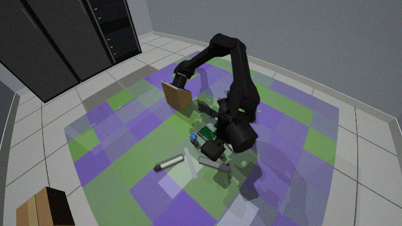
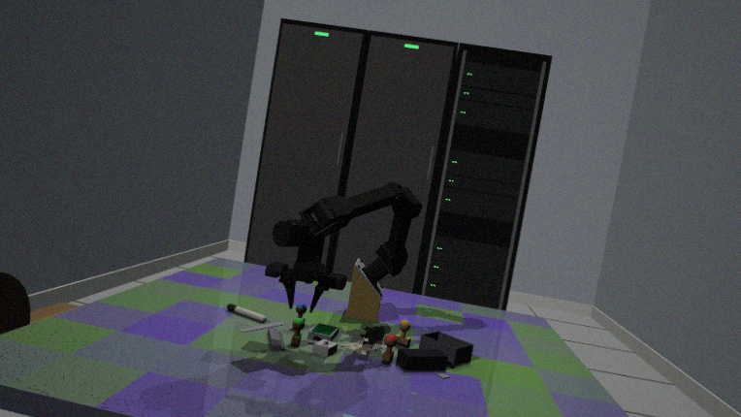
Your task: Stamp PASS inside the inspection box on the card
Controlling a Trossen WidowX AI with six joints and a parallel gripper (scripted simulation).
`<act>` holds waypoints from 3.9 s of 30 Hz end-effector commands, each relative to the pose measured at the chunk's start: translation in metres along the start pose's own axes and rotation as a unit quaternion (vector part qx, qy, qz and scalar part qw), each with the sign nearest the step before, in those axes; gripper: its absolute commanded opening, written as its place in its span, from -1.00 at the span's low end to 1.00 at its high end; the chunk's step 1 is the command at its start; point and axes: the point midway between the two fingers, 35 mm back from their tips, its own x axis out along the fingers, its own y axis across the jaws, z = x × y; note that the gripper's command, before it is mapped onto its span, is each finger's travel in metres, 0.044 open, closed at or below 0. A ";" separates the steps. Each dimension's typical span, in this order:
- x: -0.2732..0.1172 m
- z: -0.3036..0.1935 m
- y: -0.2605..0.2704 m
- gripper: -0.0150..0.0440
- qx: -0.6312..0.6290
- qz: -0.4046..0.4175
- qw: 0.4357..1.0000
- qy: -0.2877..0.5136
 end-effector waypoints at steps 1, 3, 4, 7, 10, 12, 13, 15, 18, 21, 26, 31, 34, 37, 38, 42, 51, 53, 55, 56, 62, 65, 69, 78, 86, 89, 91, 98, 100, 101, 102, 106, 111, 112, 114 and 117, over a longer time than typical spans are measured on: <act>0.009 -0.002 -0.001 0.28 0.004 0.002 1.000 0.002; 0.013 -0.001 -0.001 0.28 0.004 0.002 1.000 0.002; 0.014 -0.001 -0.001 0.28 0.004 0.002 1.000 0.002; 0.019 -0.001 -0.001 0.28 0.004 0.002 1.000 0.002; 0.024 -0.001 -0.001 0.28 0.004 0.002 1.000 0.002; 0.028 -0.001 -0.001 0.28 0.004 0.002 1.000 0.002; 0.029 -0.001 -0.001 0.28 0.004 0.002 1.000 0.002; 0.033 -0.001 -0.001 0.28 0.004 0.003 1.000 0.002; 0.038 -0.001 -0.001 0.28 0.004 0.003 1.000 0.002; 0.043 -0.001 0.000 0.28 0.004 0.003 1.000 0.002; 0.051 -0.002 0.000 0.28 0.004 0.003 1.000 0.002; 0.059 -0.002 0.000 0.28 0.004 0.004 1.000 0.002; 0.063 -0.003 0.000 0.28 0.004 0.004 1.000 0.002; 0.064 -0.003 0.001 0.28 0.004 0.004 1.000 0.002; 0.064 -0.003 0.001 0.28 0.004 0.004 1.000 0.002; 0.062 -0.001 0.001 0.10 0.000 0.001 1.000 0.002; 0.062 -0.001 0.001 -0.24 0.000 0.001 1.000 0.002; 0.062 -0.001 0.001 -0.28 0.000 0.001 1.000 0.002; 0.062 -0.001 0.001 -0.46 0.000 0.001 1.000 0.002; 0.061 -0.001 0.001 -0.49 0.000 0.001 1.000 0.002; 0.059 -0.001 0.001 -0.49 0.000 0.001 1.000 0.002; 0.057 -0.001 0.001 -0.49 0.000 0.001 1.000 0.002; 0.055 -0.001 0.000 -0.49 0.000 0.001 1.000 0.002; 0.051 -0.001 0.000 -0.49 0.000 0.001 1.000 0.002; 0.047 -0.001 0.000 -0.49 0.000 0.001 1.000 0.002; 0.045 0.000 0.000 -0.49 0.000 0.001 1.000 0.002; 0.045 0.000 0.000 -0.49 0.000 0.001 1.000 0.002; 0.041 0.000 0.000 -0.49 0.000 0.001 1.000 0.002; 0.040 0.000 0.000 -0.49 0.000 0.001 1.000 0.002; 0.040 0.000 0.000 -0.49 0.000 0.001 1.000 0.002; 0.039 0.000 0.000 -0.49 0.000 0.001 1.000 0.002; 0.037 0.000 0.000 -0.49 0.000 0.001 1.000 0.002; 0.035 0.000 0.000 -0.49 0.001 0.001 1.000 0.002; 0.034 0.000 0.000 -0.49 0.001 0.001 1.000 0.002; 0.033 0.000 0.000 -0.49 0.001 0.001 1.000 0.002; 0.032 0.000 0.000 -0.49 0.001 0.001 1.000 0.002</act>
